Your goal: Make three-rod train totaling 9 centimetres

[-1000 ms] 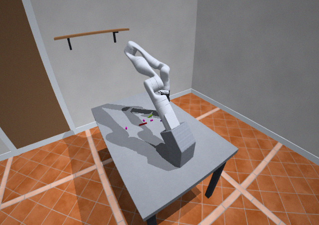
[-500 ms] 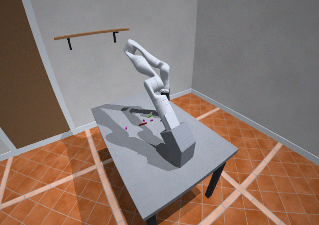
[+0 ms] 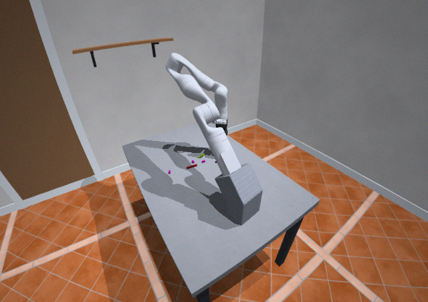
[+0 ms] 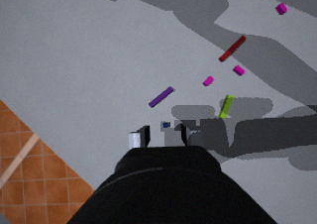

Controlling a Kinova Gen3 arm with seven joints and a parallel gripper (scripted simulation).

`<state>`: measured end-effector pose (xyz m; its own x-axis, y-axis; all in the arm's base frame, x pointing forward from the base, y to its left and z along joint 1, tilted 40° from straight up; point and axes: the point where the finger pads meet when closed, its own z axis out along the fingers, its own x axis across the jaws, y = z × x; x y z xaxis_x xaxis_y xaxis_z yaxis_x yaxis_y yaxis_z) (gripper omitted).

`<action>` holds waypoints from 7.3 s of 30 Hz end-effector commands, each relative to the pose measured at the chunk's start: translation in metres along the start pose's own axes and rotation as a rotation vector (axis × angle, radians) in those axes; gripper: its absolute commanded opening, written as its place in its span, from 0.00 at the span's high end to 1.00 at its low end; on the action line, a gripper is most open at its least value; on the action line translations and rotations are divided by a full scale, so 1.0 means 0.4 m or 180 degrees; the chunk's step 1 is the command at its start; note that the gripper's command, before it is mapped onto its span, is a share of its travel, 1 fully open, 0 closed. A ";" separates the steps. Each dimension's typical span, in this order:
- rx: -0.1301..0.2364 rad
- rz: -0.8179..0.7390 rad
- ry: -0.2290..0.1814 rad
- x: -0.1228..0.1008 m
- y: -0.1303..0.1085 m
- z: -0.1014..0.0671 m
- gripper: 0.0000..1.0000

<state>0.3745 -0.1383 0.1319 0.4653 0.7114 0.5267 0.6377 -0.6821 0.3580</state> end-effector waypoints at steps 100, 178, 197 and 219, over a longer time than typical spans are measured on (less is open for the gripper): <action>0.0010 0.2613 -0.0023 0.235 -0.213 0.051 0.46; 0.0092 0.2620 -0.0017 0.233 -0.219 0.182 0.46; 0.0092 0.2620 -0.0017 0.233 -0.219 0.183 0.46; 0.0092 0.2620 -0.0017 0.233 -0.219 0.183 0.46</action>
<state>0.4070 0.0004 0.0928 0.7942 -0.0133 0.6076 0.1070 -0.9811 -0.1614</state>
